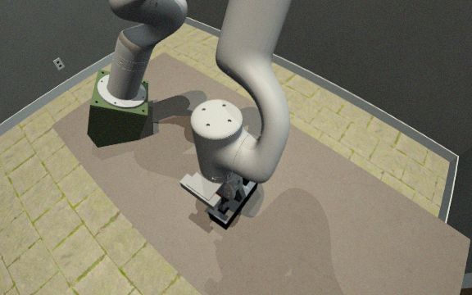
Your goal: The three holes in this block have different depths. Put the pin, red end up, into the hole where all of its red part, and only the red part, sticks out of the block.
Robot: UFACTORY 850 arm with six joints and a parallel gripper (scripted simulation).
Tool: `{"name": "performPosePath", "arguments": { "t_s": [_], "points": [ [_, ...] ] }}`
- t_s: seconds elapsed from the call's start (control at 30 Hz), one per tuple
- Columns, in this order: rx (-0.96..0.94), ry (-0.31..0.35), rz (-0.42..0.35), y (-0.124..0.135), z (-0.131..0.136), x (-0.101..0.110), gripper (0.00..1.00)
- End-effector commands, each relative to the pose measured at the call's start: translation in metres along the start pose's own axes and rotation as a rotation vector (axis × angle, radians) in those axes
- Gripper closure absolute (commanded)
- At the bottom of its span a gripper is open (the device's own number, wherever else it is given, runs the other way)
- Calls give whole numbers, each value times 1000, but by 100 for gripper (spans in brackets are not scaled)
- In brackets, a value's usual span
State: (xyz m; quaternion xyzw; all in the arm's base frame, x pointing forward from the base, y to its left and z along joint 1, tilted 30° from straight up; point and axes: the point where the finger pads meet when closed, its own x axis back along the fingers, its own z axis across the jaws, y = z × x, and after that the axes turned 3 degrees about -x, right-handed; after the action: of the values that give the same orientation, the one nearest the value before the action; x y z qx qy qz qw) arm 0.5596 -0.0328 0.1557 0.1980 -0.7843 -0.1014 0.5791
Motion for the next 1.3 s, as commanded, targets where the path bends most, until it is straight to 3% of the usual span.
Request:
{"name": "performPosePath", "arguments": {
  "t_s": [0.0,1.27],
  "points": [
    [0,-2,1,0,-1,1,100],
    [0,-2,1,-2,-6,1,100]
  ]
}}
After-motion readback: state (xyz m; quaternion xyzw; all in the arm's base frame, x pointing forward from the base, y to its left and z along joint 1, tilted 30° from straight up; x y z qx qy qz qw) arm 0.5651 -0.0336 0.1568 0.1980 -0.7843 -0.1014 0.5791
